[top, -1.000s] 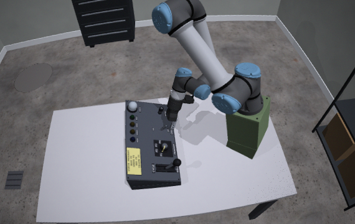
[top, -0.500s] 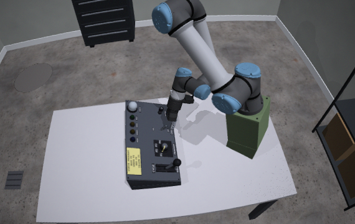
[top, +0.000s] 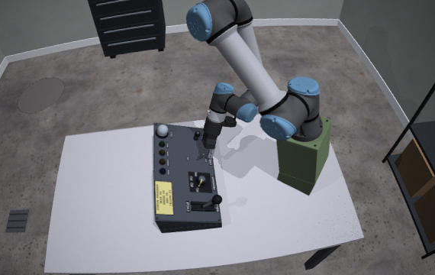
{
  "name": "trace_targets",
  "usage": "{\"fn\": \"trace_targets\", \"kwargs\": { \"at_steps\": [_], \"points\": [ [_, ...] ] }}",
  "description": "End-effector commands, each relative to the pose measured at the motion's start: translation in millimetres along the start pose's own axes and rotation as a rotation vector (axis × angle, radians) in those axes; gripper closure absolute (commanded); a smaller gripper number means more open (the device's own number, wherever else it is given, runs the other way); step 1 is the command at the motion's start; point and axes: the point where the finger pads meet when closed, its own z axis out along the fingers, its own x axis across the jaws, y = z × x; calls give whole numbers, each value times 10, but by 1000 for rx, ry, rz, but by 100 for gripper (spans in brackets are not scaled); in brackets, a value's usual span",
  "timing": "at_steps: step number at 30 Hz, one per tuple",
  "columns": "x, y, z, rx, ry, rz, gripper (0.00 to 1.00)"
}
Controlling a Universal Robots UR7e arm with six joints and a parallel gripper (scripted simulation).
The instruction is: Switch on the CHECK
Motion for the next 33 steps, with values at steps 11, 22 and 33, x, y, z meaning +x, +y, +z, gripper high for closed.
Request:
{"fn": "trace_targets", "kwargs": {
  "at_steps": [11, 22, 33],
  "points": [
    [-1, 126, -2, -1, -1, -1, 100],
    [-1, 220, -2, -1, -1, -1, 100],
    [0, 313, -3, -1, -1, -1, 100]
  ]
}}
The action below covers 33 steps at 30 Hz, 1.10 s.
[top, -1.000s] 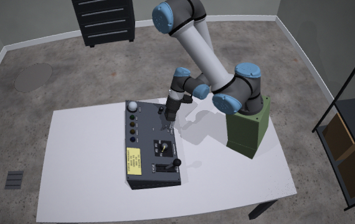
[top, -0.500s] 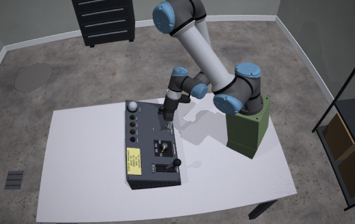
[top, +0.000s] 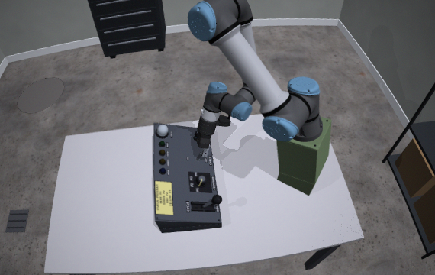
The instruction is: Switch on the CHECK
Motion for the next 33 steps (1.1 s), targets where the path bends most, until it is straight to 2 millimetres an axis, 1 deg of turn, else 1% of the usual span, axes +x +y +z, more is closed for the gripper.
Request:
{"fn": "trace_targets", "kwargs": {
  "at_steps": [1, 14, 33],
  "points": [
    [-2, 50, -3, -2, -1, -1, 100],
    [-1, 88, -3, -2, -1, -1, 100],
    [-1, 91, -3, -2, -1, -1, 100]
  ]
}}
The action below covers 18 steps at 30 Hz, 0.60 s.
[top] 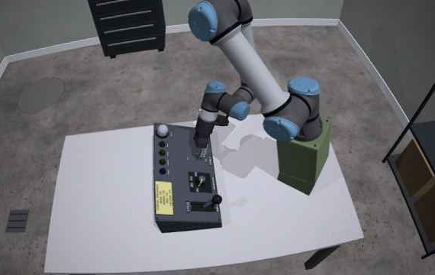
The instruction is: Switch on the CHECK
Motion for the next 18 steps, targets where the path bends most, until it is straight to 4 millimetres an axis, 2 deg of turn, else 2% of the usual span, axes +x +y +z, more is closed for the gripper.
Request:
{"fn": "trace_targets", "kwargs": {
  "at_steps": [1, 18],
  "points": [
    [-1, 2, -2, -1, -1, -1, 100],
    [-1, -120, -2, -1, -1, -1, 100]
  ]
}}
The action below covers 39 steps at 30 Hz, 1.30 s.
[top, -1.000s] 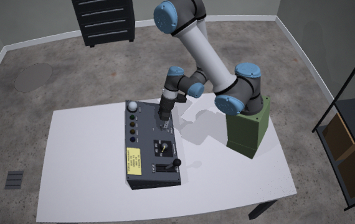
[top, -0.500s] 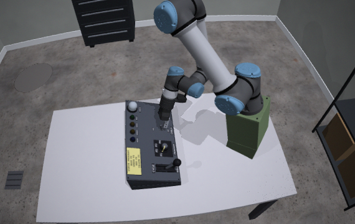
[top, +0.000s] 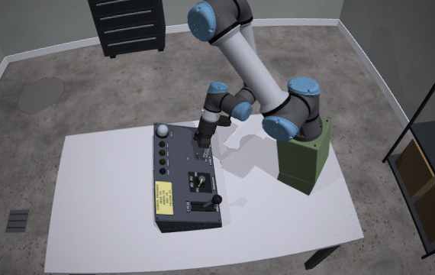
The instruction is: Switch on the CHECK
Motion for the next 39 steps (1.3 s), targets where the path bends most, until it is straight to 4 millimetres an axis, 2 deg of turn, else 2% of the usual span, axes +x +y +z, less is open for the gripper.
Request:
{"fn": "trace_targets", "kwargs": {
  "at_steps": [1, 10, 22, 37, 39],
  "points": [
    [-1, -10, -3, -1, -1, -1, 100],
    [9, -10, -30, -1, -1, -1, 100],
    [60, -10, -172, -1, -1, -1, 100],
    [201, -11, -556, -1, -1, -1, 100],
    [201, -11, -556, -1, -1, -1, 100]
  ]
}}
